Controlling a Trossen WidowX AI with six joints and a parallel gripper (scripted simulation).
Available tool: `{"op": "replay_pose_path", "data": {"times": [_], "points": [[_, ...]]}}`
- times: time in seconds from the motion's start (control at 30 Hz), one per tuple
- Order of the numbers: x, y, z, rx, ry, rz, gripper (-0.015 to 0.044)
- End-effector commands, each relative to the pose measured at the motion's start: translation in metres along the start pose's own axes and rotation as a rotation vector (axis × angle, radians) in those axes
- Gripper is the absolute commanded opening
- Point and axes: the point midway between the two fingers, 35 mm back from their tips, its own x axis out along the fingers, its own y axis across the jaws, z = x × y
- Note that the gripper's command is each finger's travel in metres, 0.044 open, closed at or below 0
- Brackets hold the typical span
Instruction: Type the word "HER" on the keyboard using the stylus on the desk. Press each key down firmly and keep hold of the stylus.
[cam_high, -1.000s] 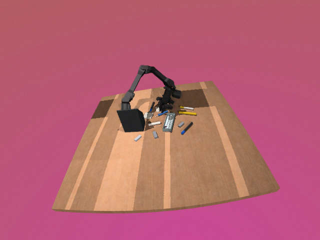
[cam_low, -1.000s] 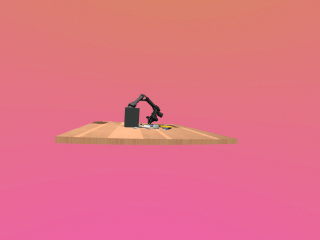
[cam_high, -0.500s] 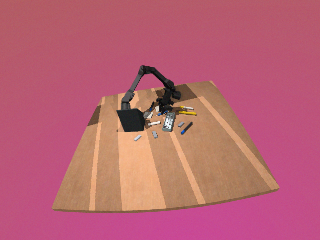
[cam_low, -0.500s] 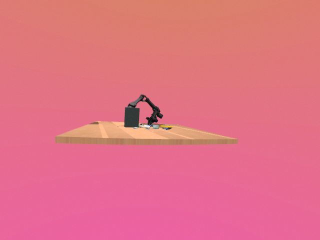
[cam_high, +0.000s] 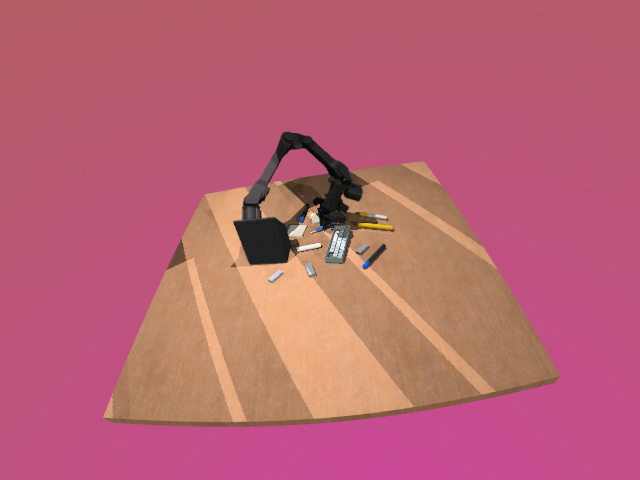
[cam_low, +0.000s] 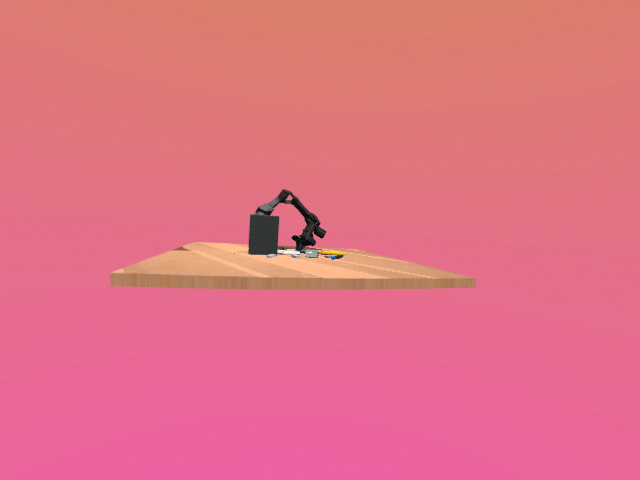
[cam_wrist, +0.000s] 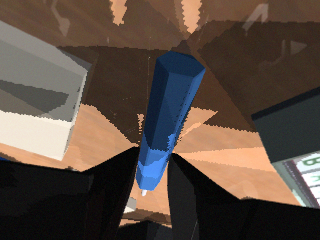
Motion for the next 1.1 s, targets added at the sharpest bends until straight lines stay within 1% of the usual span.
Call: {"op": "replay_pose_path", "data": {"times": [0.0, 0.27, 0.5, 0.57, 0.73, 1.07], "points": [[0.000, 0.000, 0.000, -0.001, 0.000, -0.001, 0.0000], [-0.004, 0.000, -0.002, -0.001, 0.000, -0.001, 0.0000], [-0.039, -0.001, -0.022, 0.000, 0.000, -0.002, 0.0000], [-0.043, 0.000, -0.025, 0.000, 0.001, -0.002, 0.0000], [-0.040, -0.003, -0.023, 0.018, -0.011, -0.011, 0.0000], [-0.030, -0.037, -0.030, 0.219, -0.115, -0.176, 0.0000]]}}
